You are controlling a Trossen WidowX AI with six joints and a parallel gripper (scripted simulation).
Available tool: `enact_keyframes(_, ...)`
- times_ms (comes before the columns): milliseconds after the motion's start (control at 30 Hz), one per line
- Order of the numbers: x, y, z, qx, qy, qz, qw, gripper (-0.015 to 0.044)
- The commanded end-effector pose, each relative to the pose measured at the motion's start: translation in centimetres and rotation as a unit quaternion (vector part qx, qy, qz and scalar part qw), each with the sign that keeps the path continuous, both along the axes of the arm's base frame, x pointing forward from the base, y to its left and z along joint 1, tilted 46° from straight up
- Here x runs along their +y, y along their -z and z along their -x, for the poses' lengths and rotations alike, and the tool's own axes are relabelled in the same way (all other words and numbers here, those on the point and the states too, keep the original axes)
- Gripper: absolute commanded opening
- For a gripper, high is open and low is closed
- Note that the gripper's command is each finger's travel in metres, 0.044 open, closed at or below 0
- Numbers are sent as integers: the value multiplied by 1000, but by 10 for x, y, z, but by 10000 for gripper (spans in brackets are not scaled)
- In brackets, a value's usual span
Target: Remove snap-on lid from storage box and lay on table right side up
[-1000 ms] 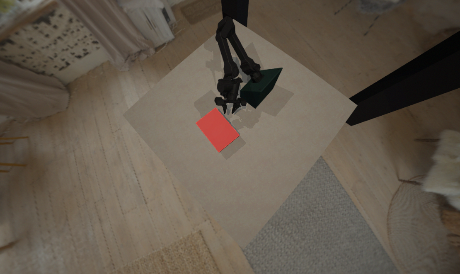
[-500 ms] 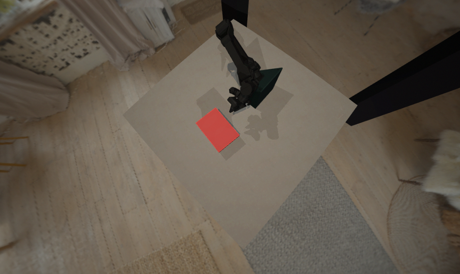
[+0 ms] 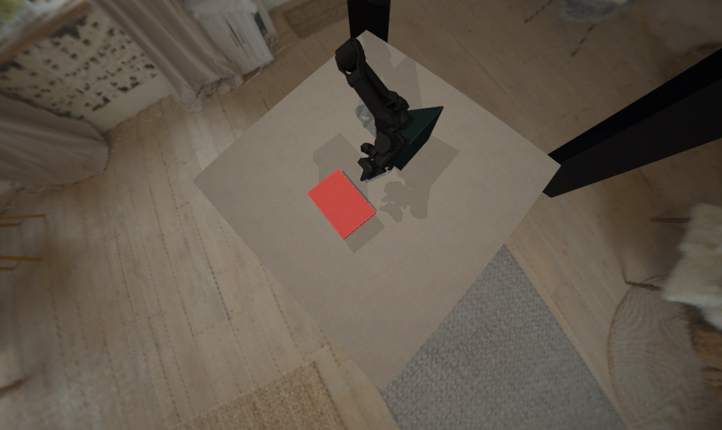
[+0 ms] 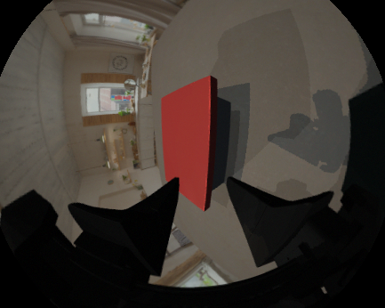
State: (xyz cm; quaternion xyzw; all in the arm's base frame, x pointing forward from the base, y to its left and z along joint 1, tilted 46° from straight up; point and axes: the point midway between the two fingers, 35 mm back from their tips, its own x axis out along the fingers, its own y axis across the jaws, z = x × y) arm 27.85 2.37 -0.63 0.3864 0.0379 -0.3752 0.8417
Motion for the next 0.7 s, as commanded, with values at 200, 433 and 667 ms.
enact_keyframes(200, -20, 14, 5, 2, -4, 5, 1000, 235)
enact_keyframes(433, -24, 17, -3, 4, -3, 3, 1000, 235)
enact_keyframes(667, -30, 22, -11, 5, -1, 0, 1000, 235)
